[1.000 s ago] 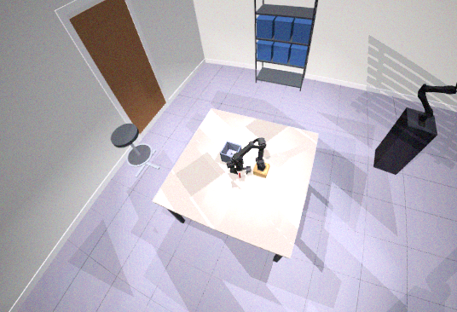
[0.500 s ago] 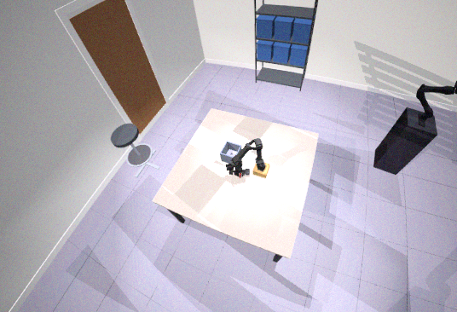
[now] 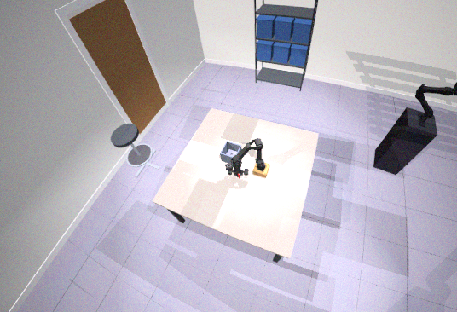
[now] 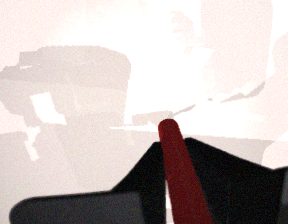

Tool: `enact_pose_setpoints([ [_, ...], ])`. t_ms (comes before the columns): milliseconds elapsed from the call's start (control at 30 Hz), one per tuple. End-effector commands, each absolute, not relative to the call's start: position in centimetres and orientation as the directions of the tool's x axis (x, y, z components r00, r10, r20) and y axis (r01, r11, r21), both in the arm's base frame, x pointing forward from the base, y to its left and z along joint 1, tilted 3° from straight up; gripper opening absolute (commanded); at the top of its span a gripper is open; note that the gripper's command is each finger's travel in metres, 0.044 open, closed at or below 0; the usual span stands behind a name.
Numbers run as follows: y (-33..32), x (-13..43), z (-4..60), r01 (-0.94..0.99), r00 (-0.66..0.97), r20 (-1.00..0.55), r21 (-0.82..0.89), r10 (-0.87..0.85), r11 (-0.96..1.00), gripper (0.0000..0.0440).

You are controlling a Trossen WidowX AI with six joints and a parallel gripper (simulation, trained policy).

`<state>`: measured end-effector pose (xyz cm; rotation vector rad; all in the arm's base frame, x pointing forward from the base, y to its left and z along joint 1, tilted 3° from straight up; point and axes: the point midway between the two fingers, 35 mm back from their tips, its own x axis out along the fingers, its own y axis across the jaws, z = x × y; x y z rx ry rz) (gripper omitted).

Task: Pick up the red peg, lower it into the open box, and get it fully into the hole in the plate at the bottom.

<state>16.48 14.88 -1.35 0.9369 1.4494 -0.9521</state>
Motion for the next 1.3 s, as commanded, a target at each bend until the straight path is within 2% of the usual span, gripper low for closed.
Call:
enact_pose_setpoints([
  [0, 15.7, 17.3, 0.0, 0.939, -0.041, -0.995, -0.009, 0.086, 0.345, 0.0000],
  [733, 17.2, 21.3, 8.0, 0.930, 0.145, -0.964, 0.210, 0.223, 0.303, 0.0000],
  [1267, 13.7, 24.8, 14.7, 0.889, 0.295, -0.936, 0.343, 0.192, 0.303, 0.0000],
])
